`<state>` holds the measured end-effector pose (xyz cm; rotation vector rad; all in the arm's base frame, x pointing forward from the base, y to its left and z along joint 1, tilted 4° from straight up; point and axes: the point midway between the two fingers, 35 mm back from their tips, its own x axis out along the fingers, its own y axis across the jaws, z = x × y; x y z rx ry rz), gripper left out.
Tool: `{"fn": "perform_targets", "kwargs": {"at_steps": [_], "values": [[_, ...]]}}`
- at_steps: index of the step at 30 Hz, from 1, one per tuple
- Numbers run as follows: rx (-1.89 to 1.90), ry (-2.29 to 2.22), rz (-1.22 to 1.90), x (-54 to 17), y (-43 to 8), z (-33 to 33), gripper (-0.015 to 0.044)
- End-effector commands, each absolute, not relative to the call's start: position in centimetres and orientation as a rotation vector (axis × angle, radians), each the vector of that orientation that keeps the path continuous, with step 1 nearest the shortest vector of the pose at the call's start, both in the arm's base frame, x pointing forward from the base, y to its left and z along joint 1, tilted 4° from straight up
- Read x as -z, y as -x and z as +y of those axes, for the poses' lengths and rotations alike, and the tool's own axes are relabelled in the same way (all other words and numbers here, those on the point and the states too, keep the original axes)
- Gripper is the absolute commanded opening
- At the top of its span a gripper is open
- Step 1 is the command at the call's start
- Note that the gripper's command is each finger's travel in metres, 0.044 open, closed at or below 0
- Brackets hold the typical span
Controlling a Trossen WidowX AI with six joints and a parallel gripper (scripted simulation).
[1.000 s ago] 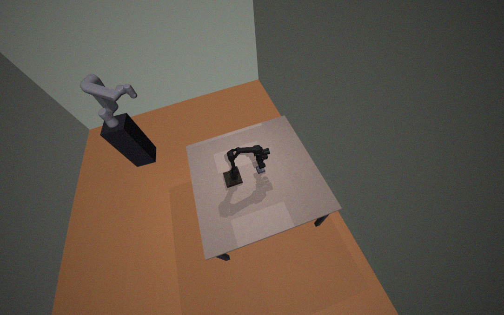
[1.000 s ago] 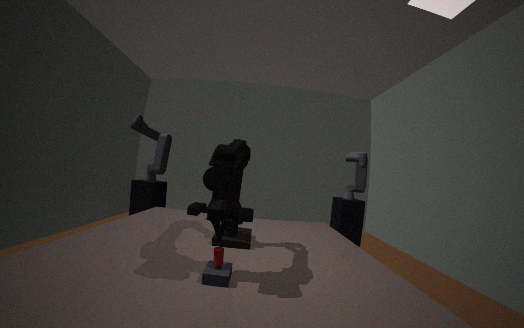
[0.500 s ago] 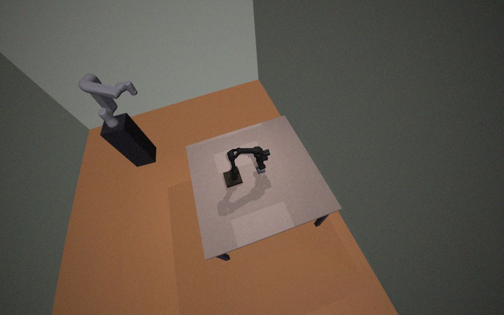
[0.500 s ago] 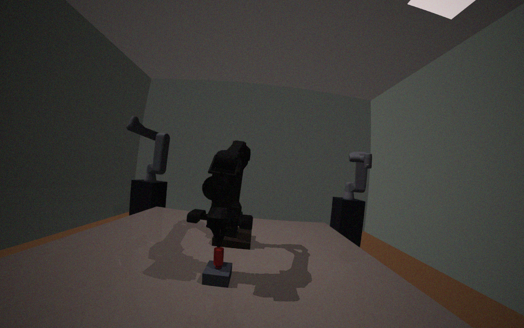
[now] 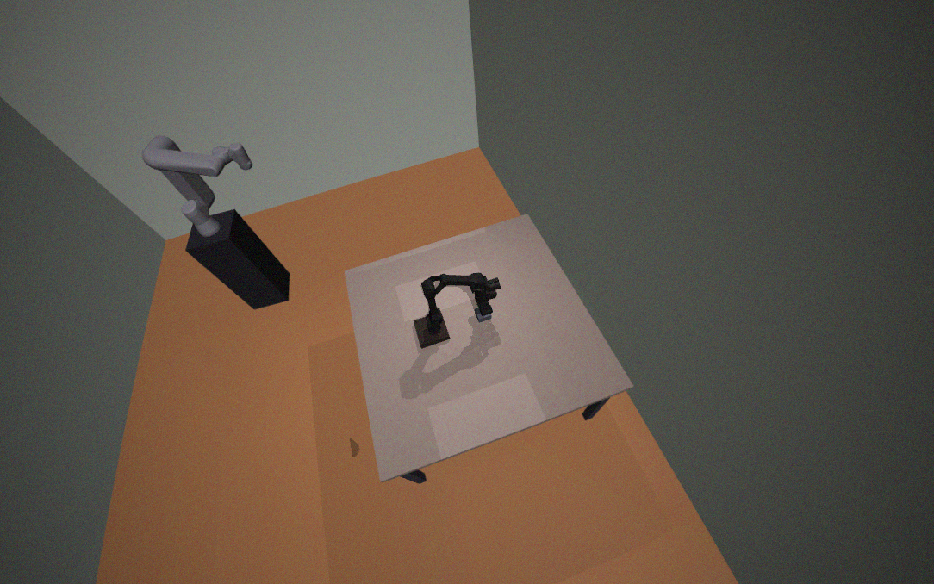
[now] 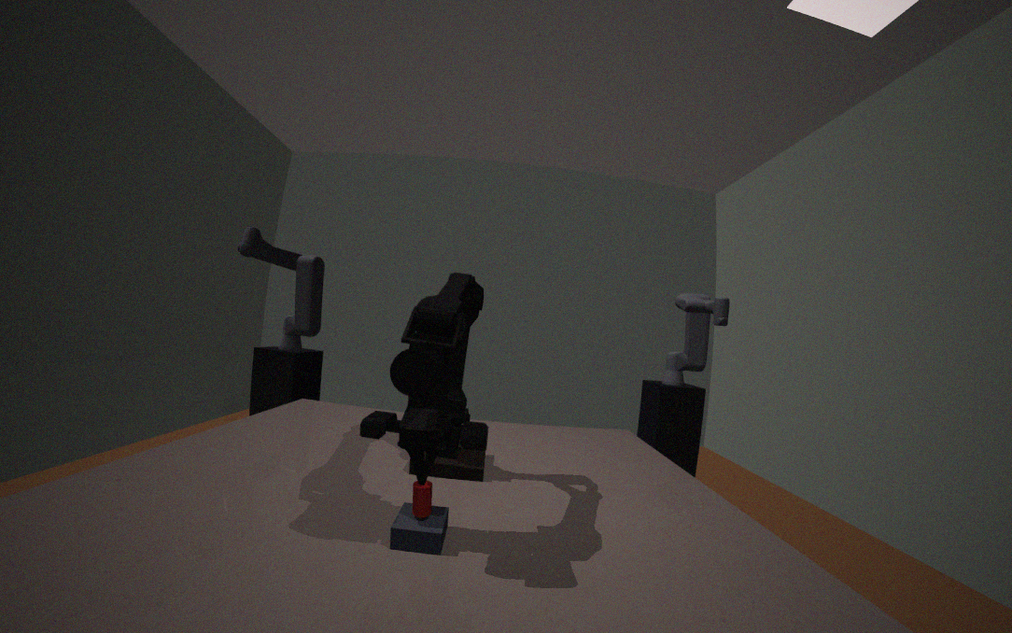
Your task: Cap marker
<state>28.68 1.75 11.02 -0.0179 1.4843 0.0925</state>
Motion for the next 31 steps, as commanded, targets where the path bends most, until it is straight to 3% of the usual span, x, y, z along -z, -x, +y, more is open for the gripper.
{"fn": "perform_targets", "kwargs": {"at_steps": [1,9,13,29,31], "values": [[-0.092,0.018,1.483,-11.1,-28.7,1.7,0.0000],[-0.092,0.018,1.484,-19.2,-28.2,1.3,0.0000],[-0.092,0.018,1.484,-20.0,-28.0,1.3,0.0000],[-0.092,0.018,1.484,-20.0,-28.0,1.3,0.0420],[-0.092,0.018,1.484,-20.0,-28.0,1.3,0.0440]]}}
